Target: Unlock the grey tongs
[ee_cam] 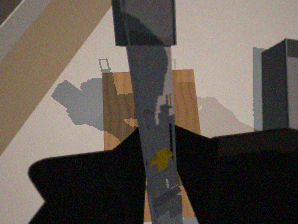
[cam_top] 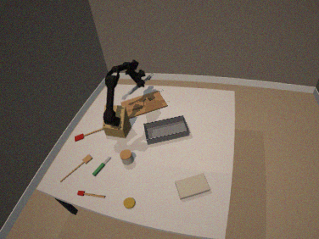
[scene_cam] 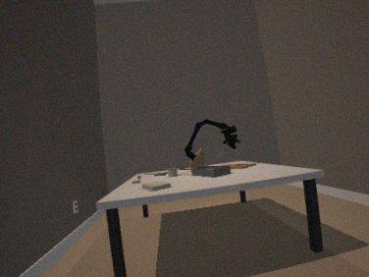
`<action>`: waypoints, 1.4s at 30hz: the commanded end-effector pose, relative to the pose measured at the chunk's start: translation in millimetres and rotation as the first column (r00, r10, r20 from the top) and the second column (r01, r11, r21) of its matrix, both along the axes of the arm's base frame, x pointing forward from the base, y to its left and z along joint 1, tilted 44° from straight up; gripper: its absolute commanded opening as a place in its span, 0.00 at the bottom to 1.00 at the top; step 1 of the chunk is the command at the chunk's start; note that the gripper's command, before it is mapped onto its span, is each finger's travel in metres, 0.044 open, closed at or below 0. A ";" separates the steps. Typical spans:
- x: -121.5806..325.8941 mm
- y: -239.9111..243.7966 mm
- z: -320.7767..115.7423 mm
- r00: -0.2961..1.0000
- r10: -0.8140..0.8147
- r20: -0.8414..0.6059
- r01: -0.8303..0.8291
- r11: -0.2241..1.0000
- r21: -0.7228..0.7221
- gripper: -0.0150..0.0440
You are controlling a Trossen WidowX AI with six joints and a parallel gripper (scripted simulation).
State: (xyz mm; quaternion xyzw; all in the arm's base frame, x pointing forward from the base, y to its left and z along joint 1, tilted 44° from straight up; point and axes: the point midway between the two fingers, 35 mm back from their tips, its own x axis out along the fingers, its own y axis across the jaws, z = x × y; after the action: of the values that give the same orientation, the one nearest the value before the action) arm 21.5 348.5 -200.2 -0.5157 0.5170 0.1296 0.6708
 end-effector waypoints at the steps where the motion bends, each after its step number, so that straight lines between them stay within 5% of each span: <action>1: 1.0 -0.6 -1.2 0.999 -0.042 -0.026 0.041 0.999 -0.032 0.00; 21: 6.5 -18.8 1.3 0.939 -0.312 -0.144 0.264 0.923 -0.279 0.00; 42: 9.8 -30.0 -15.6 0.938 -0.312 -0.148 0.264 0.924 -0.276 0.00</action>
State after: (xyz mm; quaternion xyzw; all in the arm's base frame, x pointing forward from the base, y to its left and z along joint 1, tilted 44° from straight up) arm 30.8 320.3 -212.7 -0.4997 0.6610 0.0087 0.5597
